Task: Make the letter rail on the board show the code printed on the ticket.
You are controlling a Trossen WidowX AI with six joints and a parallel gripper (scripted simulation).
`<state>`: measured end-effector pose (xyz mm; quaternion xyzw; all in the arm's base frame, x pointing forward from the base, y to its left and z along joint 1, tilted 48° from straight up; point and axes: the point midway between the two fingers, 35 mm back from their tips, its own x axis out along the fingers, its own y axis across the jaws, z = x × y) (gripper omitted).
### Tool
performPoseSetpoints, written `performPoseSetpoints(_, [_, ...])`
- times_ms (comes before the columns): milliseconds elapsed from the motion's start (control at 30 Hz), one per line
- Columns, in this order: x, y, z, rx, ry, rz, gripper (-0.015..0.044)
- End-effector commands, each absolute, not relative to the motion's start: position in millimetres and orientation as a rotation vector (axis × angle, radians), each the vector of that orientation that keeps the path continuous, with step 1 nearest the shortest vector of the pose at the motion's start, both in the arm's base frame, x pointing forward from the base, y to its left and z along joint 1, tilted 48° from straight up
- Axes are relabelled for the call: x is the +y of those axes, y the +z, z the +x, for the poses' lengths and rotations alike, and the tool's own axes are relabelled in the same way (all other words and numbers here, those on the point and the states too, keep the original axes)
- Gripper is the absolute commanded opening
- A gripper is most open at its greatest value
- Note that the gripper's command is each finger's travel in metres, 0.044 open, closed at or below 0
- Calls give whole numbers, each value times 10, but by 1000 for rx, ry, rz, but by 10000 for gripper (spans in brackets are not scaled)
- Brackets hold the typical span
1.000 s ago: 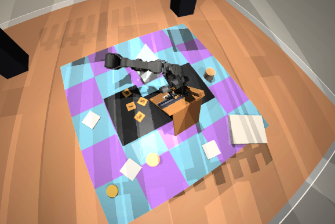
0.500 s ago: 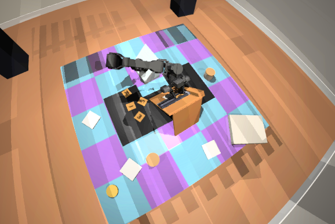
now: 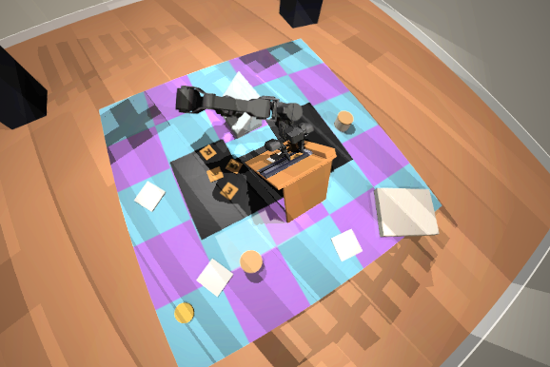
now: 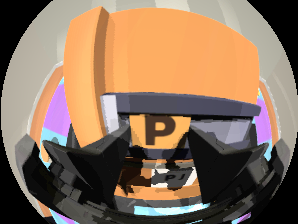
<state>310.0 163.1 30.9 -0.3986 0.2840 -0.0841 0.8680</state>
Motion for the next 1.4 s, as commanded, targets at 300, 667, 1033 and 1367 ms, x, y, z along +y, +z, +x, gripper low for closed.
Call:
performPoseSetpoints(300, [1662,344,3031,589,-182,-828,295])
performPoseSetpoints(667, [1705,398,2975,590,-182,-828,295])
performPoseSetpoints(1033, [1715,373,2879,590,-181,-828,295])
performPoseSetpoints(1367, [1731,376,2808,591,-181,-828,295])
